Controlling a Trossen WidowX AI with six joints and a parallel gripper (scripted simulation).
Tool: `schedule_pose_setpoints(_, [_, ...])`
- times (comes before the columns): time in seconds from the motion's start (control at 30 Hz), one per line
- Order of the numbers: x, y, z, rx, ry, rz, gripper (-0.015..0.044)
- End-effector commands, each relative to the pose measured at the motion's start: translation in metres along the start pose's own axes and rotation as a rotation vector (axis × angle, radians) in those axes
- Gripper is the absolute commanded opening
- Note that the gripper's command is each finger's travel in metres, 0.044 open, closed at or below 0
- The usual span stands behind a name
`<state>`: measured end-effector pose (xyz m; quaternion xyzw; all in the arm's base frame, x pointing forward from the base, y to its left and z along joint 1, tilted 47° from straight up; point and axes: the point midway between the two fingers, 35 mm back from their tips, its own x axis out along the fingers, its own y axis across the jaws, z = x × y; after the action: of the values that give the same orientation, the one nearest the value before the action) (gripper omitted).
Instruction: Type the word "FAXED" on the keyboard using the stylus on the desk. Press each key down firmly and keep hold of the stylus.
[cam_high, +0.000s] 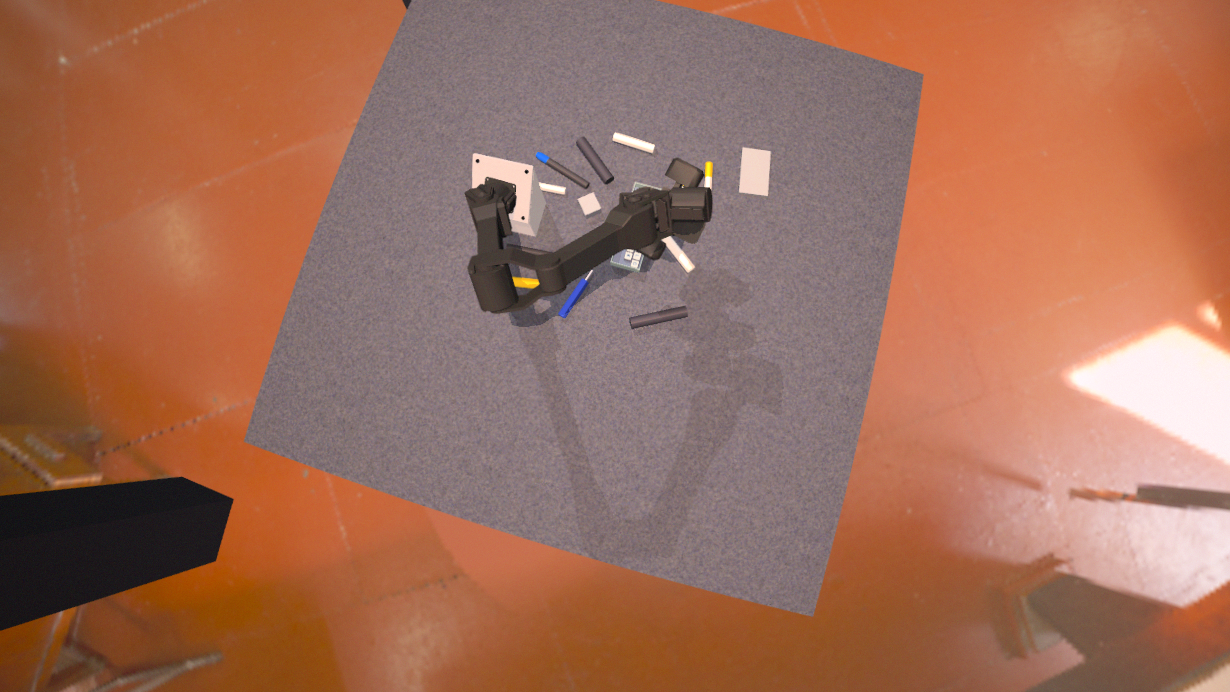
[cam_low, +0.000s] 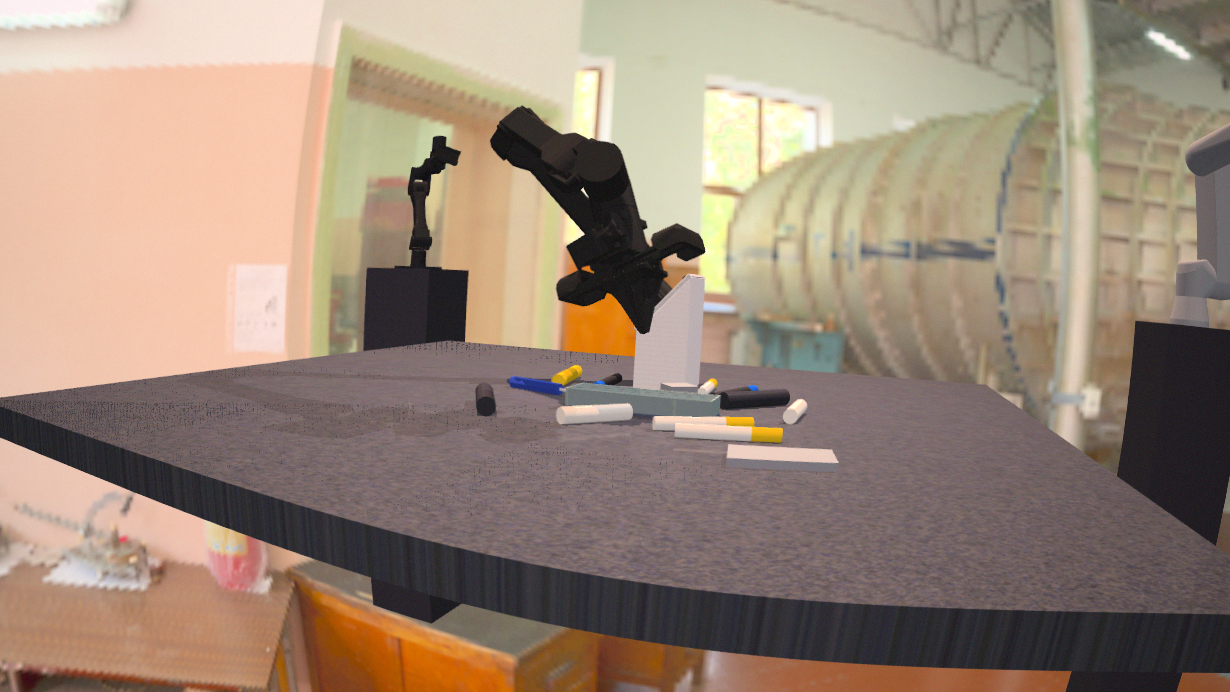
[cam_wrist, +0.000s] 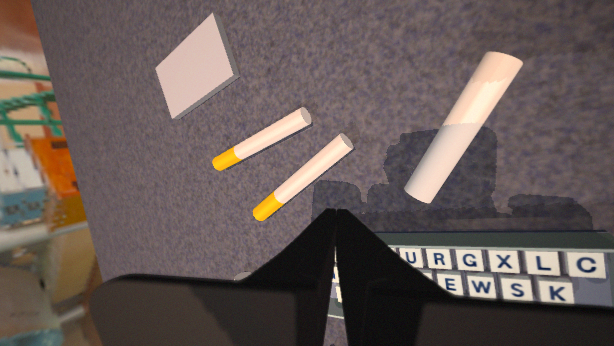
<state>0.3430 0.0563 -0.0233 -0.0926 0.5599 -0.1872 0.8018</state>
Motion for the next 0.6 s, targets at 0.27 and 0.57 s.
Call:
schedule_pose_setpoints(0.27, [0.059,0.010,-0.090,-0.267,0.214,-0.401,0.0000])
schedule_pose_setpoints(0.57, [0.058,0.008,-0.090,-0.267,0.214,-0.401,0.0000])
